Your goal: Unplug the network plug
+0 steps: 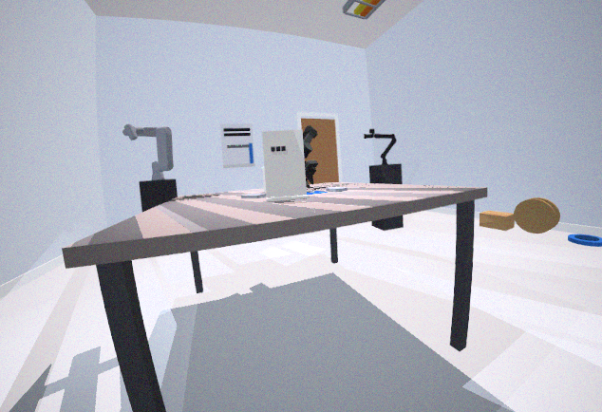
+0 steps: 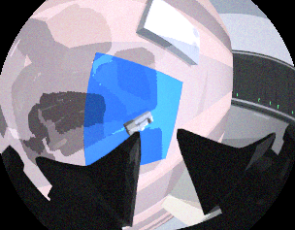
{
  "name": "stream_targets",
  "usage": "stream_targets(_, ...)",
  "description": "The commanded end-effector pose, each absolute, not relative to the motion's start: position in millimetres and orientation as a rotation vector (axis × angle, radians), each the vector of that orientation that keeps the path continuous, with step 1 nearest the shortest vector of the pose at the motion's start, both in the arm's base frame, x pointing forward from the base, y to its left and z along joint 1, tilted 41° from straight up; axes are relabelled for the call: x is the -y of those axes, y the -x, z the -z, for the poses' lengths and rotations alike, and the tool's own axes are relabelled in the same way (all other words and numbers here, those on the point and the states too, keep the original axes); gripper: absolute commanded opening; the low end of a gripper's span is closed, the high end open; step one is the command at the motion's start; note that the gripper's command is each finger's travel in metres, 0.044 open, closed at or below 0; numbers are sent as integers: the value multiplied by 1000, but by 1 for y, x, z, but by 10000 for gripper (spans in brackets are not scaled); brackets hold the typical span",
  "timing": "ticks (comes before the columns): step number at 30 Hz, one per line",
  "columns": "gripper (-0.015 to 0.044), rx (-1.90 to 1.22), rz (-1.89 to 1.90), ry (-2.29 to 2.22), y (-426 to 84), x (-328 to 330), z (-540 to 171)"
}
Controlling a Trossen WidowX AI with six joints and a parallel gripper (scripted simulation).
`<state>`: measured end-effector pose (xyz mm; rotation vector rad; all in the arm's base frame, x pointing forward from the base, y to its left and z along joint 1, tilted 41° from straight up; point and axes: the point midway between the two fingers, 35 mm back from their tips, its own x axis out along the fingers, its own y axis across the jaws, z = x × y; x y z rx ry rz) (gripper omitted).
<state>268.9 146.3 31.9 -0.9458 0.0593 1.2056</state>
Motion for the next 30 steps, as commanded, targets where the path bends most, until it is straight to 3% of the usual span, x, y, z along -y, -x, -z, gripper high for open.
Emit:
stream_targets(1, 156, -54, -1208, 949, -267, -144, -34)
stream_targets(30, 156, -64, -1213, 957, -273, -121, -53)
